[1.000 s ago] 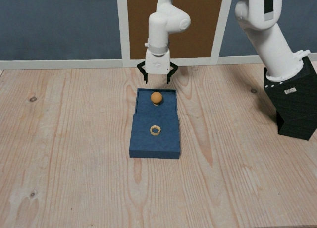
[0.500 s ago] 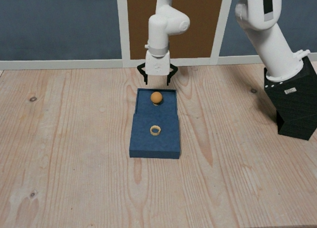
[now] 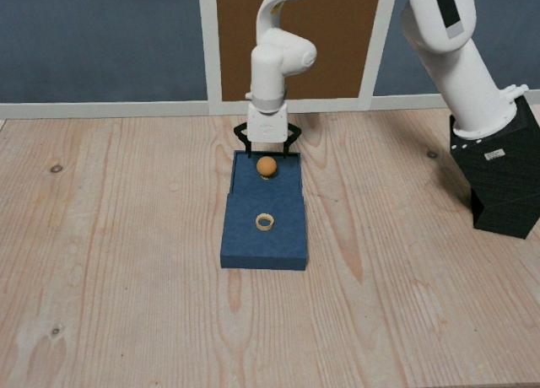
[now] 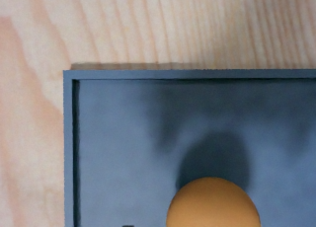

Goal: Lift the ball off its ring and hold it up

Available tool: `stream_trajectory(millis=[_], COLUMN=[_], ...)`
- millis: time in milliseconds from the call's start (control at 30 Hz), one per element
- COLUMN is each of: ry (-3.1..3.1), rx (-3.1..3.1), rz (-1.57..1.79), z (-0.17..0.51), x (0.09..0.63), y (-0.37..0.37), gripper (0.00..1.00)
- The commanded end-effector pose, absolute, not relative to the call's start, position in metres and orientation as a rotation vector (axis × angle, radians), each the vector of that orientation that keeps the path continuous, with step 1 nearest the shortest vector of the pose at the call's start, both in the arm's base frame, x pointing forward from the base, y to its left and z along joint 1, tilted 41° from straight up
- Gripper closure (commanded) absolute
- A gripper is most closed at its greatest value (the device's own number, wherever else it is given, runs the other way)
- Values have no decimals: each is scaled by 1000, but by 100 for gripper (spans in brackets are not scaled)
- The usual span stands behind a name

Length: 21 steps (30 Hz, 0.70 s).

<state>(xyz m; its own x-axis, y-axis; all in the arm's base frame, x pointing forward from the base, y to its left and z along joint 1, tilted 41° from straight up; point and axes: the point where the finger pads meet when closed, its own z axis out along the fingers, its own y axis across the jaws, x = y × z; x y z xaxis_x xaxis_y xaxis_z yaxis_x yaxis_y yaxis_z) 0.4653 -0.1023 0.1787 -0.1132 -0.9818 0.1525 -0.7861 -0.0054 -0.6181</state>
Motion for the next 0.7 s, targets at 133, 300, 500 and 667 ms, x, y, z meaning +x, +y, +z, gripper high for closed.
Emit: stream_trajectory(millis=[133, 300, 500, 667], ry=[1944, 1944, 1945, 1945], rx=[-1822, -1822, -1822, -1822], rz=[-867, -867, -867, -867], z=[164, 156, 149, 147], x=[481, 488, 494, 496], y=[-107, -108, -110, -111], gripper=[0, 0, 0, 0])
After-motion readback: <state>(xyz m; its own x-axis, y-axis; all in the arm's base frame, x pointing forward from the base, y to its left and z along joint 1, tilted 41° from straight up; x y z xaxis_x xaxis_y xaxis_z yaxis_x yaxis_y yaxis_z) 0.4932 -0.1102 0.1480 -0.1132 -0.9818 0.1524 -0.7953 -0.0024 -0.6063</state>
